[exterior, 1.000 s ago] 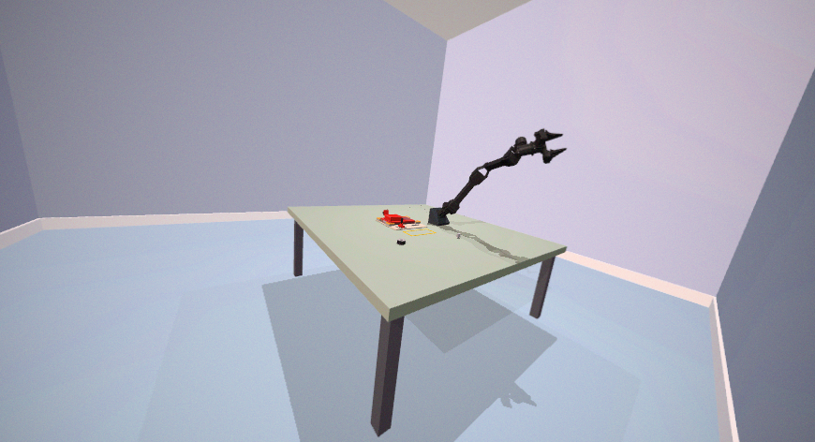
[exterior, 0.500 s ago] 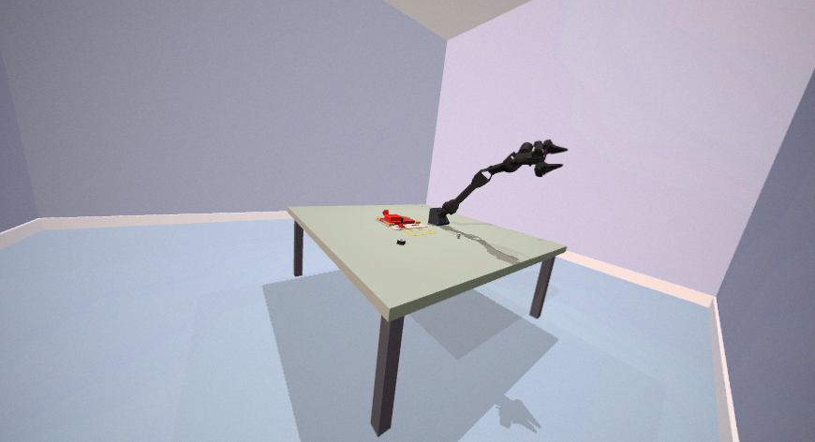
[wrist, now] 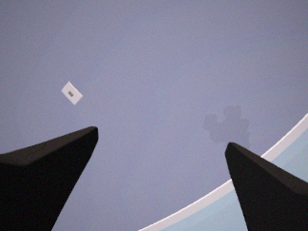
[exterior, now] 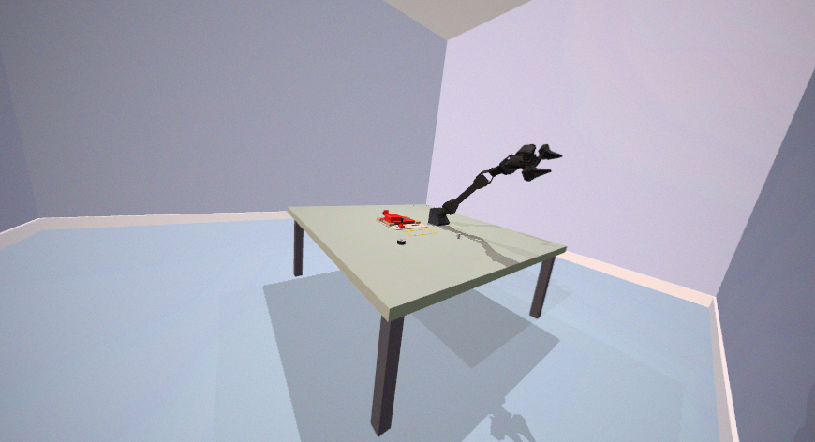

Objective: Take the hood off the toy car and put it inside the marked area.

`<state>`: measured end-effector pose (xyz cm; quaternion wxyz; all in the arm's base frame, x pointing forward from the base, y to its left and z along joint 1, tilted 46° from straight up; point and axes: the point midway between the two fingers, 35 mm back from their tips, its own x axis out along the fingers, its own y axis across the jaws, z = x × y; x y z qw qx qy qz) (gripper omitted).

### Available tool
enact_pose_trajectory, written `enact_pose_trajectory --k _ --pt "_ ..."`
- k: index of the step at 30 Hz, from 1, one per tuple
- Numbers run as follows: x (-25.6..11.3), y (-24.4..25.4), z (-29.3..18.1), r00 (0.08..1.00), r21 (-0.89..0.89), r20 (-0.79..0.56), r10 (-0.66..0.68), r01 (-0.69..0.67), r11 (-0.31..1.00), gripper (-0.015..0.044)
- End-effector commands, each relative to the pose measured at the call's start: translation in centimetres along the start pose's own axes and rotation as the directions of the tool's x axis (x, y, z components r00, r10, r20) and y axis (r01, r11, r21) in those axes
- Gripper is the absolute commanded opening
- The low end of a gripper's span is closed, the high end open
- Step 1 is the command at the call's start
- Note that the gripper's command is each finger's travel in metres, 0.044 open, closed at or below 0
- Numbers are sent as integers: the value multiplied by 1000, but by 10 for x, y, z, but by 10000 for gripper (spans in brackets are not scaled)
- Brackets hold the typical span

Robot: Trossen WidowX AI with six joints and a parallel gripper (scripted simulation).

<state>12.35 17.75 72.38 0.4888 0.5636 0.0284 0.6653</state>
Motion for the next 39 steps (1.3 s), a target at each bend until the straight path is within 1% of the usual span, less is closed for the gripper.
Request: enact_pose_trajectory --k 1,7,16,22,27,37,39 --pt "1 -44 19 993 -50 56 -101 104 993 440" --pt "-4 -110 44 959 -123 96 -265 276 953 440" --pt "-37 -191 86 862 -122 180 -473 497 859 440" --pt "-59 -211 103 824 -146 215 -524 558 817 440" --pt "-77 -239 117 772 -163 232 -591 630 759 440" --pt "-135 -305 153 623 -176 268 -735 781 599 440" --pt "-150 -320 160 580 -179 268 -769 814 552 440"
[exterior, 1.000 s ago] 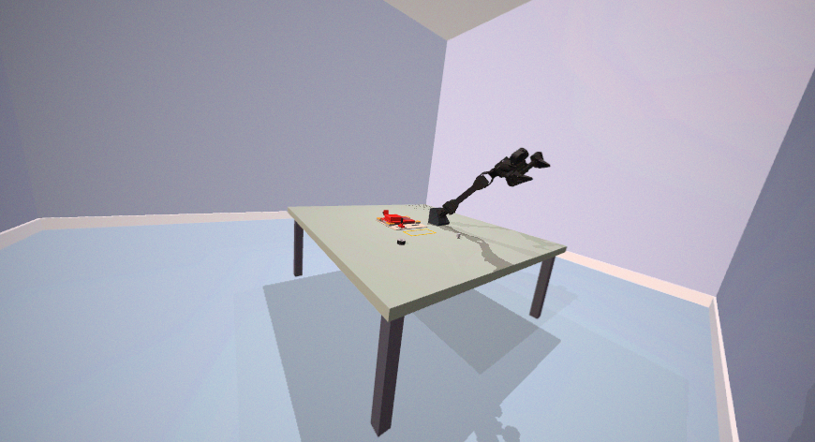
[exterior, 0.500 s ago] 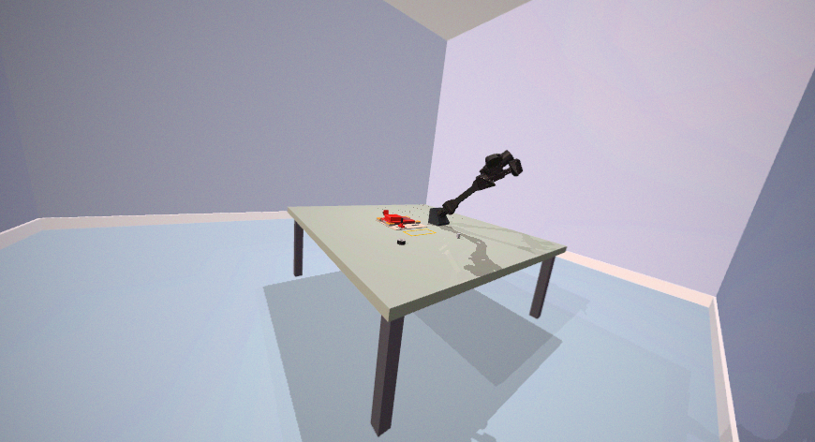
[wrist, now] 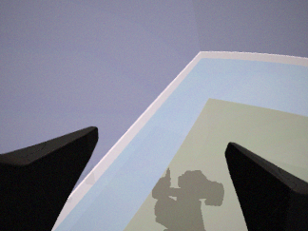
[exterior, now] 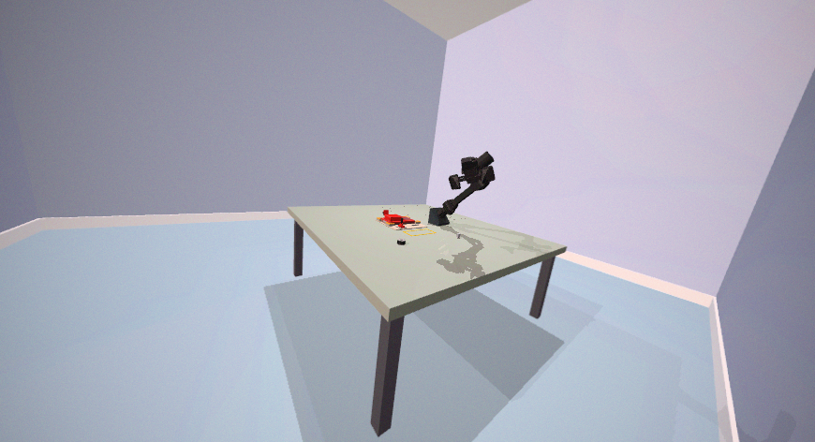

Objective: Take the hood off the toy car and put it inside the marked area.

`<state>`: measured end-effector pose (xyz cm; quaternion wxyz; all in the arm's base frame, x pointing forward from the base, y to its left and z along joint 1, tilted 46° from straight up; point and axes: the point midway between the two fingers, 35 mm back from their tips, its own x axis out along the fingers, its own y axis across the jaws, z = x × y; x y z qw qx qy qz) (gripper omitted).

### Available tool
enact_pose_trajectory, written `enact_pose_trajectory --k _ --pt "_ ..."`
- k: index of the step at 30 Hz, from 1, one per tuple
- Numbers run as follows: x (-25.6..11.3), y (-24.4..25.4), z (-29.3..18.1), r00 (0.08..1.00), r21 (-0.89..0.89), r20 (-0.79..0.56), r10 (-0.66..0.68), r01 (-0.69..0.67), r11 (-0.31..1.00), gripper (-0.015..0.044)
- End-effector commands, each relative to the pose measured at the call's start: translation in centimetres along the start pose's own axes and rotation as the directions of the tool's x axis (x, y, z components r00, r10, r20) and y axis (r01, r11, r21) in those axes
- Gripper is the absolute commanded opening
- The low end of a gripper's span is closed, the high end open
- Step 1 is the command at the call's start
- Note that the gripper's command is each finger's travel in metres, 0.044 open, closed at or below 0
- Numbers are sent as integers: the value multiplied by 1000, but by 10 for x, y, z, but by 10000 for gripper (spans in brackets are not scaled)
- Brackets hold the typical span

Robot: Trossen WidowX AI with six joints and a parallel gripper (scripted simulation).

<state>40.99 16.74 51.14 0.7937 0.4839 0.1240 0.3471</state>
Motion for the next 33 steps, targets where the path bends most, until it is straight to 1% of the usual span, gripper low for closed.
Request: enact_pose_trajectory --k 1,8,17,25,33 --pt "6 -46 3 994 -39 -23 -107 106 994 440" --pt "7 -132 9 951 -110 -72 -302 293 950 440" --pt "-15 -229 10 846 -165 -144 -513 490 856 440" --pt "-52 -318 2 713 -234 -261 -651 607 759 440" --pt "-105 -399 -16 562 -285 -411 -718 669 687 440"
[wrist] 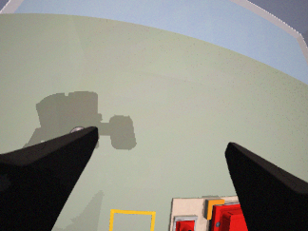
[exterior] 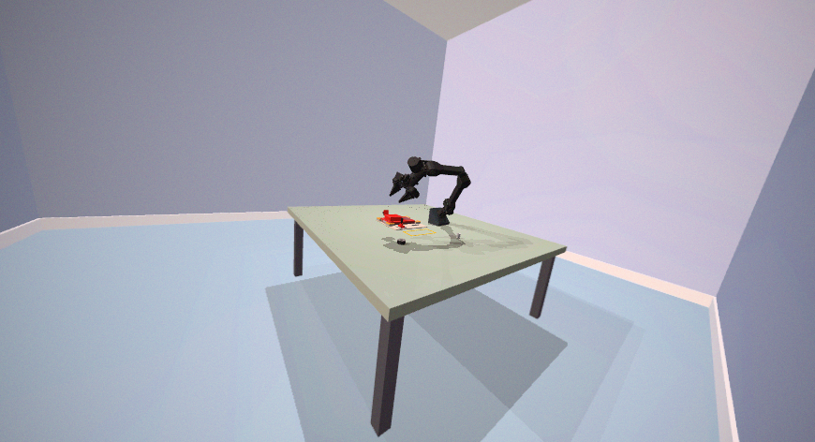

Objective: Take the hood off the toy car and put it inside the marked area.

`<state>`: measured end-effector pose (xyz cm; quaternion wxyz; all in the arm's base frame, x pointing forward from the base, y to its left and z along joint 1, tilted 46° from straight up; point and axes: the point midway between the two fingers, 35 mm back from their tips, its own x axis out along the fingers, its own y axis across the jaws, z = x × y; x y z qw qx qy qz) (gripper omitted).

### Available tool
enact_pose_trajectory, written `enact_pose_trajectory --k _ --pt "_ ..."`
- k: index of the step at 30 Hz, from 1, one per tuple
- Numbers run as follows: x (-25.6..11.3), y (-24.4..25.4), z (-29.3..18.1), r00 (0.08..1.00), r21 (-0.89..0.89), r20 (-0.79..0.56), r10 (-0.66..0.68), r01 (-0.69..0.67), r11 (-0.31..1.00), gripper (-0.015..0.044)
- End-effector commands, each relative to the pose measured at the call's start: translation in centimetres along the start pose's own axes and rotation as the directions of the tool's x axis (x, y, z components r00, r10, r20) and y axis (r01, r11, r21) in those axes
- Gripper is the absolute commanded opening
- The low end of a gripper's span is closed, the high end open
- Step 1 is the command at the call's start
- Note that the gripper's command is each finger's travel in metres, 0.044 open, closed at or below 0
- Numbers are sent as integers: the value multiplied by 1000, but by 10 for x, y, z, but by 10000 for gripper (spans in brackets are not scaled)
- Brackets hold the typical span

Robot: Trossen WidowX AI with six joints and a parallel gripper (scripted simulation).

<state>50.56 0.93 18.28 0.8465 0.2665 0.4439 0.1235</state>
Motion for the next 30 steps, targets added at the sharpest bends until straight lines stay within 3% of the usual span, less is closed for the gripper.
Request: enact_pose_trajectory --k 1,11,20,23,30 --pt "13 -45 -23 993 -9 -115 -39 38 999 440" --pt "25 -140 -91 921 -10 -388 -39 38 999 440" --pt "16 -202 -166 797 67 -592 117 -96 993 440" --pt "12 -213 -185 761 103 -624 178 -146 984 440" --pt "11 -213 -186 758 106 -626 182 -149 983 440"
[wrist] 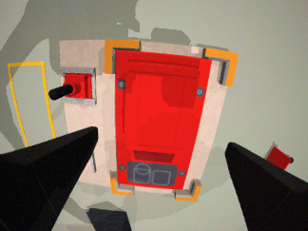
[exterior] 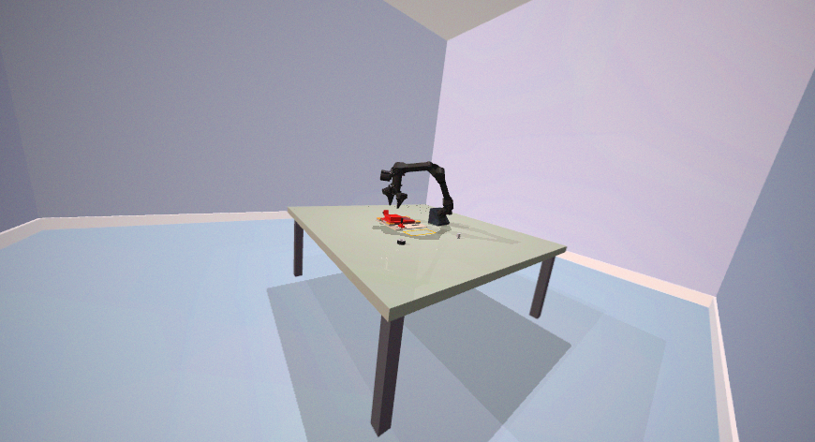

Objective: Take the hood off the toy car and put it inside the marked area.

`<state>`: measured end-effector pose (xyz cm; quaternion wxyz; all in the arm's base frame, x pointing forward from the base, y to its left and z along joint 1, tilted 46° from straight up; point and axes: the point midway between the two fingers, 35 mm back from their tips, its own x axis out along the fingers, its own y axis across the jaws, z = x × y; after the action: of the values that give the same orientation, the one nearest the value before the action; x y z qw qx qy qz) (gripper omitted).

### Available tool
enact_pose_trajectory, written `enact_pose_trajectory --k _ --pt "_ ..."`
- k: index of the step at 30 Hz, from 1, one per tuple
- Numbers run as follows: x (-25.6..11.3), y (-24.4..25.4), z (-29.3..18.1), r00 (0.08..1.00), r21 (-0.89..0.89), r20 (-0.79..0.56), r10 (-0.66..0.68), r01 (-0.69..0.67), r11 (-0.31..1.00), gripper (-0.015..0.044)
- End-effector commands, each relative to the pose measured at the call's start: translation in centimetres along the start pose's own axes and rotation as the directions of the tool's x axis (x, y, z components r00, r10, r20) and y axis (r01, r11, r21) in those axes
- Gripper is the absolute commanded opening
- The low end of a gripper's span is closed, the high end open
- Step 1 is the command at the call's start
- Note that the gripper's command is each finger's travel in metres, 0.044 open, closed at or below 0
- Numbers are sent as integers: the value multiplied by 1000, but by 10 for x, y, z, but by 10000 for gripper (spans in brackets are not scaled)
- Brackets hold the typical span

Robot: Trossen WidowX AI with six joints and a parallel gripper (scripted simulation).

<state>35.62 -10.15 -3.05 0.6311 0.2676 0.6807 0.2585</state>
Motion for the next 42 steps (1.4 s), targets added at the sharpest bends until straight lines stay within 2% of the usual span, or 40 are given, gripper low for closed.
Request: enact_pose_trajectory --k 1,42 --pt "2 2 -2 1000 -12 -11 17 -17 1000 440" --pt "29 3 -1 1000 -12 -10 18 -18 1000 440"
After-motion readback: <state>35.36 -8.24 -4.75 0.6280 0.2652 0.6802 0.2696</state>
